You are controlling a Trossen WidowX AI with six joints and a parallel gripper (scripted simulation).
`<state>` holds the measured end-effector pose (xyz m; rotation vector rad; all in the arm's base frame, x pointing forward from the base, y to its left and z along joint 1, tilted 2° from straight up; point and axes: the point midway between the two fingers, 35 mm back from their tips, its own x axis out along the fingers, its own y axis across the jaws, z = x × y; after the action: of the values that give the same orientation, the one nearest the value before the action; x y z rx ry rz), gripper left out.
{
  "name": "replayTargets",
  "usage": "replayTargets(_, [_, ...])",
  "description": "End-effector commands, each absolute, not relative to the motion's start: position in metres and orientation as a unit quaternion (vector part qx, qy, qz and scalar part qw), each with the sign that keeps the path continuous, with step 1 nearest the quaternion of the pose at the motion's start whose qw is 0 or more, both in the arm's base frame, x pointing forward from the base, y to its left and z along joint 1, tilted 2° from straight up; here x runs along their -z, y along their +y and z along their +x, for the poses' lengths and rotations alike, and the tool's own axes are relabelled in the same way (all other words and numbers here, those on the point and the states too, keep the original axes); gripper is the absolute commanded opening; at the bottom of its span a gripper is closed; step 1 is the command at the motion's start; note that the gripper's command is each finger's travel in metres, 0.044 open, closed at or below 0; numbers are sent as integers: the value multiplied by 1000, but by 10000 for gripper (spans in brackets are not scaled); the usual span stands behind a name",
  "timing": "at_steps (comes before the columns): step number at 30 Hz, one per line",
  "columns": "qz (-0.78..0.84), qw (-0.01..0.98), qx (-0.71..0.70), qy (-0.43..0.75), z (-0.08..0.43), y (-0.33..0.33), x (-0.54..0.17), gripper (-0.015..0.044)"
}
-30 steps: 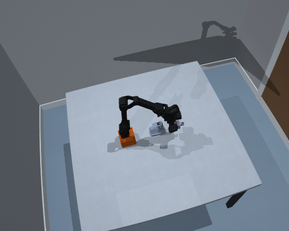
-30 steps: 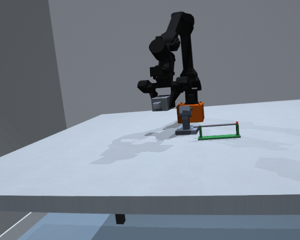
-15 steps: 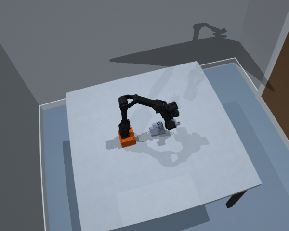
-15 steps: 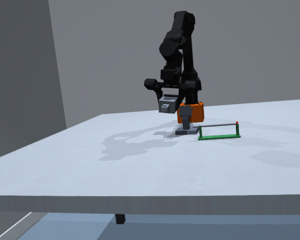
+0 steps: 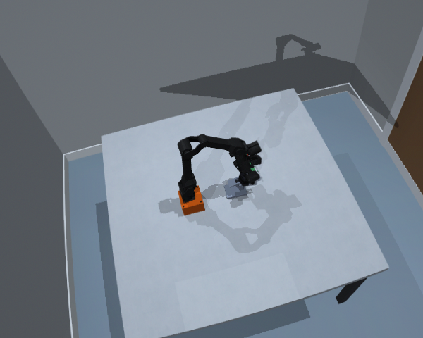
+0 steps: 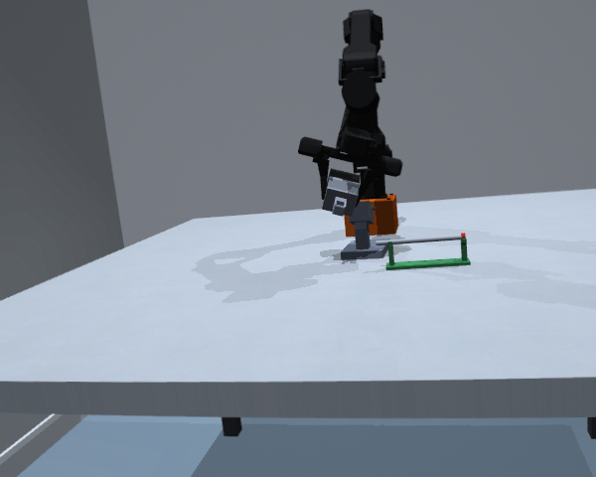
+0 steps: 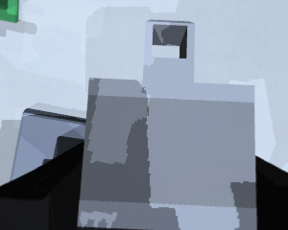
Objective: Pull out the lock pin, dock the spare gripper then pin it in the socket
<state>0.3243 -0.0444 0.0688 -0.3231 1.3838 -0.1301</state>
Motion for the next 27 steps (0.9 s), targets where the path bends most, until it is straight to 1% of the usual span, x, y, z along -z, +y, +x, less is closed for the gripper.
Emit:
replayTargets(1, [-192,736,51,647,319,-40,-74,0])
replayTargets(15, [-291,683,40,669,299,-22,-86,0])
replayTargets(27, [-380,614,36,690,283,-19,-94,0])
